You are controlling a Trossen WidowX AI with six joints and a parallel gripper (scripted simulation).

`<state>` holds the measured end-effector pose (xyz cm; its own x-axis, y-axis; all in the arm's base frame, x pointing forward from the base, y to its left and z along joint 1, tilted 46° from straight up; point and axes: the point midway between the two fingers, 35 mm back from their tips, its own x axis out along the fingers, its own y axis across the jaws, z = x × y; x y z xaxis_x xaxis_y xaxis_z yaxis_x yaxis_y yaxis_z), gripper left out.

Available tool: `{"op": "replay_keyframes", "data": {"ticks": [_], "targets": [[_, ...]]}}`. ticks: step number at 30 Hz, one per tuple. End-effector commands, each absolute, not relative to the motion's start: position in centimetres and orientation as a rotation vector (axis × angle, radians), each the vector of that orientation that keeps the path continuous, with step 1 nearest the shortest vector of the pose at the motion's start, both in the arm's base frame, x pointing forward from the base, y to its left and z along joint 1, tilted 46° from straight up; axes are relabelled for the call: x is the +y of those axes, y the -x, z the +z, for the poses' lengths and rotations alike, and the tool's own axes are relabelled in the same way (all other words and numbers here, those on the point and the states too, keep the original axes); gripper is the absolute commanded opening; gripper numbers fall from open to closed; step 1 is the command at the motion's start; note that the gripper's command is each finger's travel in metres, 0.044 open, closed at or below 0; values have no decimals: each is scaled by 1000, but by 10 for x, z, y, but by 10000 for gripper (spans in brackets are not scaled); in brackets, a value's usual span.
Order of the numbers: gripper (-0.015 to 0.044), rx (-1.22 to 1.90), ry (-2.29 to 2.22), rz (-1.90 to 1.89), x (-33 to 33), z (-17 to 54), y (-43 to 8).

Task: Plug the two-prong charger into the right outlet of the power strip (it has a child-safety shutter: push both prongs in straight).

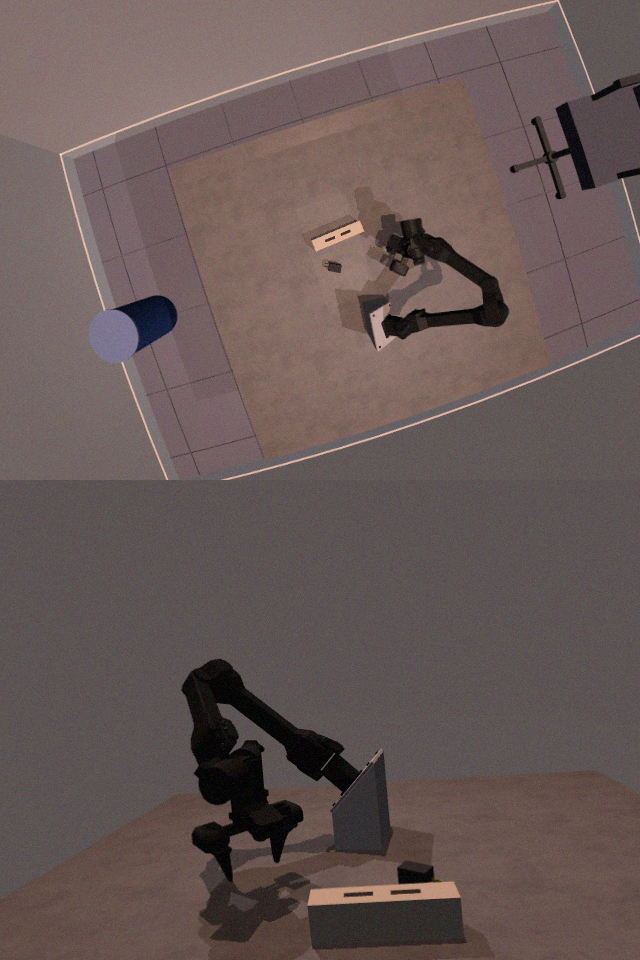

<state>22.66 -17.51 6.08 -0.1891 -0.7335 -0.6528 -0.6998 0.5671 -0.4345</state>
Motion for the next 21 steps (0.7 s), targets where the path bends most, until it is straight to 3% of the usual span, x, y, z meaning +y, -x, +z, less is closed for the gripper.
{"op": "replay_keyframes", "data": {"ticks": [1, 21], "targets": [[440, 1904, 1156, -23, -164, 52, -237], [440, 1876, 1179, 91, -98, 3, -271]]}}
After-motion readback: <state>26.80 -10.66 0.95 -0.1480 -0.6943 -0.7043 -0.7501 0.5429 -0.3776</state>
